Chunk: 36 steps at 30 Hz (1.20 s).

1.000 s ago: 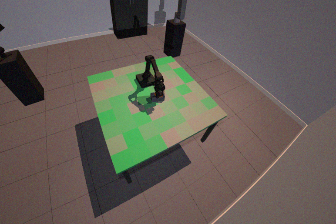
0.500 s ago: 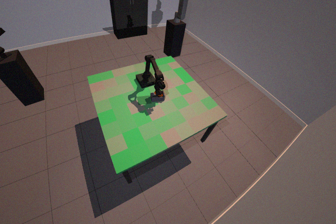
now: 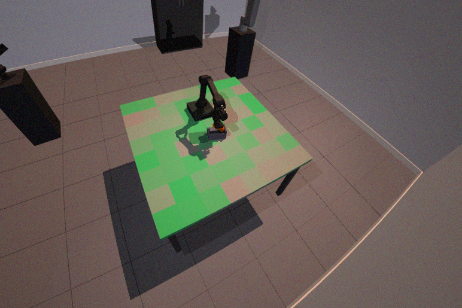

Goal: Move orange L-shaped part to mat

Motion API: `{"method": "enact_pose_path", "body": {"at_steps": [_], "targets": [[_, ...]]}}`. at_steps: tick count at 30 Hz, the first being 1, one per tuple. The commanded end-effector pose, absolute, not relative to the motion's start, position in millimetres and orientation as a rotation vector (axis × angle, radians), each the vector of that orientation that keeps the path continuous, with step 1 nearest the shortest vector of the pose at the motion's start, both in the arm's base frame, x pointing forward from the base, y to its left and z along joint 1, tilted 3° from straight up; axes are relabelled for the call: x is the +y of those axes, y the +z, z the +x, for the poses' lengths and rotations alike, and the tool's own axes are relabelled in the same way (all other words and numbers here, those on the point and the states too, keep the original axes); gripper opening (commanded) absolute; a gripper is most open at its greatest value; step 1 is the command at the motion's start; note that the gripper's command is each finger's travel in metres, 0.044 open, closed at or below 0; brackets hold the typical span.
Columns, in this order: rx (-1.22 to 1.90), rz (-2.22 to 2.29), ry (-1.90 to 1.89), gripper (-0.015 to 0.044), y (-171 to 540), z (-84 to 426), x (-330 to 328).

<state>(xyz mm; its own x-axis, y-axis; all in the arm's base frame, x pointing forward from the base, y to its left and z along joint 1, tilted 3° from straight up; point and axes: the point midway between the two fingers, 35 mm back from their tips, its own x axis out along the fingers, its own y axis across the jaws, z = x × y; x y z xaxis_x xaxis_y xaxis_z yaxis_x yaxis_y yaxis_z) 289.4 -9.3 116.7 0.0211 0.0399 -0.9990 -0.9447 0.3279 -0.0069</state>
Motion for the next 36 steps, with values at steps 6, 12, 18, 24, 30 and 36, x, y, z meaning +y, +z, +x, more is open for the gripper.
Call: {"method": "enact_pose_path", "body": {"at_steps": [6,12,18,24,30,36], "targets": [[1.3,-0.94,0.972,0.0,133,290,-10],[1.3,-0.94,0.972,0.0,134,290,-10],[1.3,-0.94,0.972,0.0,136,288,-14],[1.302,-0.942,0.971,0.0,132,279,-36],[1.304,-0.943,0.97,0.0,130,270,-59],[1.306,-0.944,0.969,0.0,129,260,-81]]}}
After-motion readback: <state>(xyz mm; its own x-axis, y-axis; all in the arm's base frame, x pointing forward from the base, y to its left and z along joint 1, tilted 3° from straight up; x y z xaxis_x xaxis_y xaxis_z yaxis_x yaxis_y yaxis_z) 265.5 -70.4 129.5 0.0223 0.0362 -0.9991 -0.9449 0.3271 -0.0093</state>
